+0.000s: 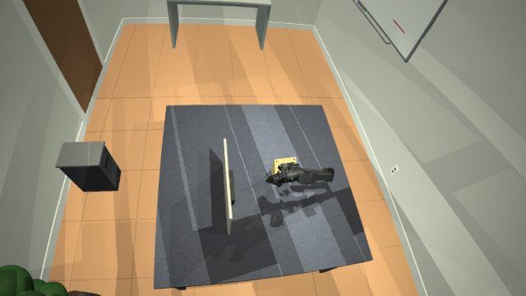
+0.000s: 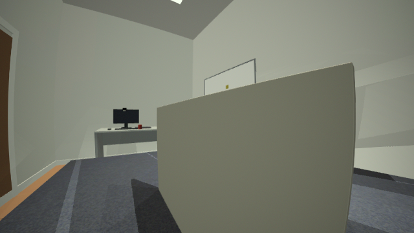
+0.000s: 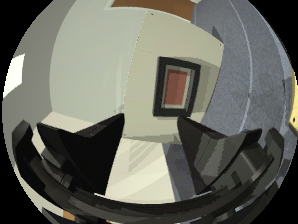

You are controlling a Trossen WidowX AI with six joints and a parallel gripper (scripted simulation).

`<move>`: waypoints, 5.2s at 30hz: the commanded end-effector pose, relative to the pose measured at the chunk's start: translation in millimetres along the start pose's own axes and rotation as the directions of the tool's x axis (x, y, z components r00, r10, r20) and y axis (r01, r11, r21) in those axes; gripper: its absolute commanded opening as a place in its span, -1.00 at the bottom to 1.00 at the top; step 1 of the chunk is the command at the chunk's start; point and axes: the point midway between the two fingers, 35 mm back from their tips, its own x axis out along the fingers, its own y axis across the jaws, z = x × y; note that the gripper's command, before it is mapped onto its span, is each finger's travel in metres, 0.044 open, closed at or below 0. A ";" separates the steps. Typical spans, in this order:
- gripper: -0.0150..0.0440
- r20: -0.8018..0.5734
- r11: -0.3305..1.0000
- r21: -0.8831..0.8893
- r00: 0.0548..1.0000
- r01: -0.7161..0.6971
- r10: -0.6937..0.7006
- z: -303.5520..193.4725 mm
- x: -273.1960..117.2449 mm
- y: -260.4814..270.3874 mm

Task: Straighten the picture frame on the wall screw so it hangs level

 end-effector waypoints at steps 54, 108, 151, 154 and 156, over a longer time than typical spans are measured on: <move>0.39 0.049 0.996 0.040 0.996 -0.079 0.077 -12.9 70.9 -34.5; 0.39 0.047 0.996 0.038 0.996 -0.083 0.081 -6.6 158.1 -27.9; 0.39 0.045 0.996 0.038 0.995 -0.085 0.083 -4.8 194.0 -24.9; 0.39 0.045 0.996 0.038 0.995 -0.085 0.083 -4.8 194.0 -24.9; 0.39 0.045 0.996 0.038 0.995 -0.085 0.083 -4.8 194.0 -24.9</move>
